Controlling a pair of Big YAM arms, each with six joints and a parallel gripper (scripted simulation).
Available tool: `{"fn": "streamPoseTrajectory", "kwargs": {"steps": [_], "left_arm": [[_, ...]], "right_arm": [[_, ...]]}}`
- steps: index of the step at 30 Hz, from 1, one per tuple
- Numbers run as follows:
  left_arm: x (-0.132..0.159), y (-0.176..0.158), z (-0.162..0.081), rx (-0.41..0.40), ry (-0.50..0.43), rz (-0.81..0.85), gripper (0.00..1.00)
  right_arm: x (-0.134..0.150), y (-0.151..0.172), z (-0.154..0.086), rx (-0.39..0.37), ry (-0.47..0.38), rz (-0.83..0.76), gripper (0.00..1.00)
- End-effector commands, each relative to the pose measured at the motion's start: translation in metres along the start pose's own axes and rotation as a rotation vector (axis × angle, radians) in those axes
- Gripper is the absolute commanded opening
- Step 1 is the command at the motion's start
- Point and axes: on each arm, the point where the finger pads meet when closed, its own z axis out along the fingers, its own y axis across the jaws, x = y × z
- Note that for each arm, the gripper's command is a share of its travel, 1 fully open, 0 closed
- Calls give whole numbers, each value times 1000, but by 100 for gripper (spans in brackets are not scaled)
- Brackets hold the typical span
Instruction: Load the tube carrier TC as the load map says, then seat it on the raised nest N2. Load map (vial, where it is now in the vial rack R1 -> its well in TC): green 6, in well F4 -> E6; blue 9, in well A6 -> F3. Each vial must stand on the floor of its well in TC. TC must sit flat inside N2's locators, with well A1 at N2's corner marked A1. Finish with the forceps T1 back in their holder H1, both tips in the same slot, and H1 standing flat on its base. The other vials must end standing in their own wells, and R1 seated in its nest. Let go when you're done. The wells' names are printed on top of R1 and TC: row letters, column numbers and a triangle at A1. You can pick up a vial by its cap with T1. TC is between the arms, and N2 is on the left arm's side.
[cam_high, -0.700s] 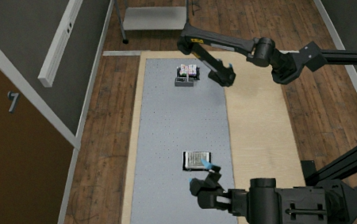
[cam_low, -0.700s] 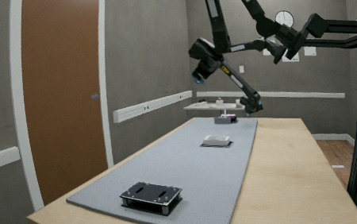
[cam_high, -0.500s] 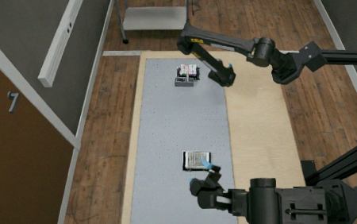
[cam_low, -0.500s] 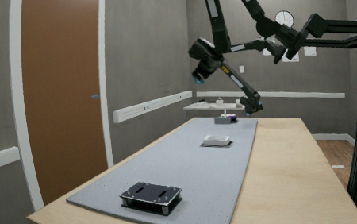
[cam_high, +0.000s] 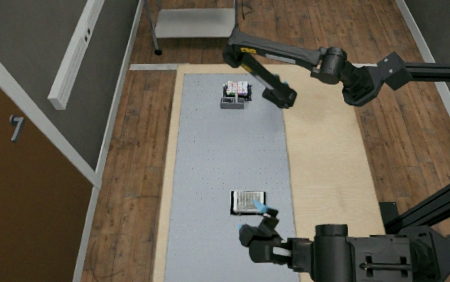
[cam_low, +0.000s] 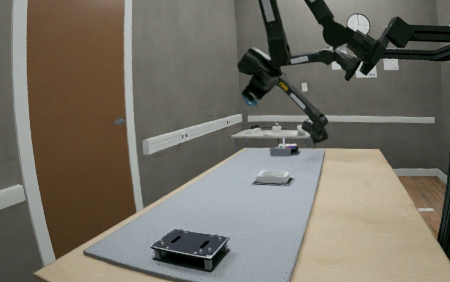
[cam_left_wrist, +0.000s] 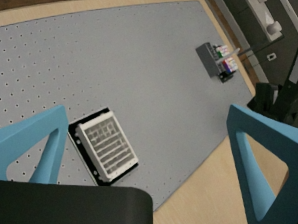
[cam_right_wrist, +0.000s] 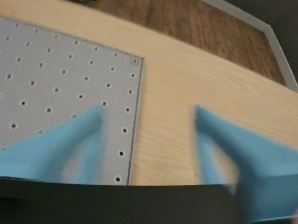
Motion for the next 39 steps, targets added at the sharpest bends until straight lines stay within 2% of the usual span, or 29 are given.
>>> {"fn": "streamPoseTrajectory", "kwargs": {"steps": [1,3,11,13,21,22,23,28,36,39], "left_arm": [[-3,0,0,1,-8,6,100],[-3,0,0,1,-8,6,100],[-3,0,0,1,-8,6,100],[-3,0,0,1,-8,6,100],[-3,0,0,1,-8,6,100],[-3,0,0,1,-8,6,100],[-3,0,0,1,-8,6,100],[-3,0,0,1,-8,6,100],[-3,0,0,1,-8,6,100],[-3,0,0,1,-8,6,100]], "right_arm": [[-22,2,-4,5,19,-69,24],[-20,15,-8,-14,21,-63,24],[-43,27,-12,-74,124,-228,24],[-43,27,-12,-74,124,-228,24],[-61,48,-29,-169,229,-385,24],[-63,51,-32,-182,242,-404,24],[-58,63,-44,-208,251,-409,24],[-69,73,-58,-262,301,-485,24],[-88,70,-67,-323,366,-590,24],[-90,77,-83,-372,398,-634,24]]}}
